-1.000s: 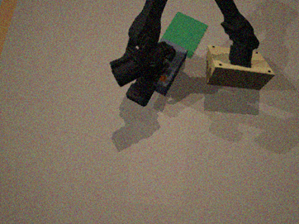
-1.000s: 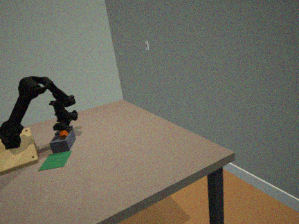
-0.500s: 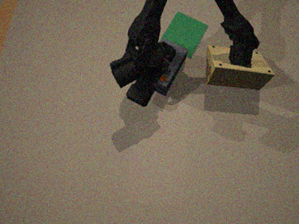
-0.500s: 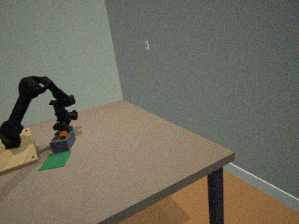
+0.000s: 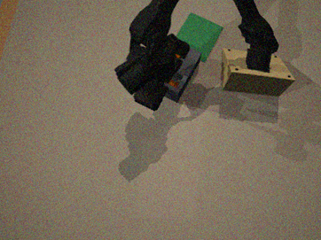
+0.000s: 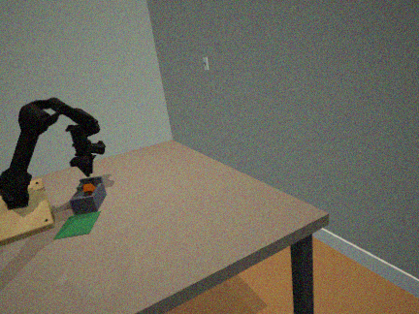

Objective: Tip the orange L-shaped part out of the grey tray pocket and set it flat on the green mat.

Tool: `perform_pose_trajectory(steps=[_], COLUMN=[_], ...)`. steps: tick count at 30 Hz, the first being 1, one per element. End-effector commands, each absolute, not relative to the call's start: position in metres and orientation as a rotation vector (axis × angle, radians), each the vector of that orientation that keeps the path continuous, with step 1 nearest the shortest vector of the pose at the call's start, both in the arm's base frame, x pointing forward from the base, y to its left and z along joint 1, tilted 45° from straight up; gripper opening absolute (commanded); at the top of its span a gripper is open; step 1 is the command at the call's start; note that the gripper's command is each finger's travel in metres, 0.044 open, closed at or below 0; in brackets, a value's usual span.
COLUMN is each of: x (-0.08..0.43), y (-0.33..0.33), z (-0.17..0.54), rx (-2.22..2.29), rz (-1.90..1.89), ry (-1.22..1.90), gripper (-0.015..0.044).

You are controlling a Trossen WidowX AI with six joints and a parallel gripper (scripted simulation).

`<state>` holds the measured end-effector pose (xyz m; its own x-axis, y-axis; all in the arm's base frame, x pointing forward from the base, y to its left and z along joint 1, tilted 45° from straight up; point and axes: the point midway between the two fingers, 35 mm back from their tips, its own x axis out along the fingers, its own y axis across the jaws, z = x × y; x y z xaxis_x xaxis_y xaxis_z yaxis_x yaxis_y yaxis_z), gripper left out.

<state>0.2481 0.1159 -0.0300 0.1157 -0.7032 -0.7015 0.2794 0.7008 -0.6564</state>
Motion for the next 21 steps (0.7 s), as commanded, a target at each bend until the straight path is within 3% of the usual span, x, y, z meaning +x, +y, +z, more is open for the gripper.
perform_pose_trajectory(steps=[1, 21], x=[0.2418, 0.2424], y=[0.141, 0.1387], z=[0.0048, 0.0022], rx=[-0.387, -0.394], rz=[-0.737, -0.738], ry=[1.248, 1.249], gripper=[0.018, 0.018])
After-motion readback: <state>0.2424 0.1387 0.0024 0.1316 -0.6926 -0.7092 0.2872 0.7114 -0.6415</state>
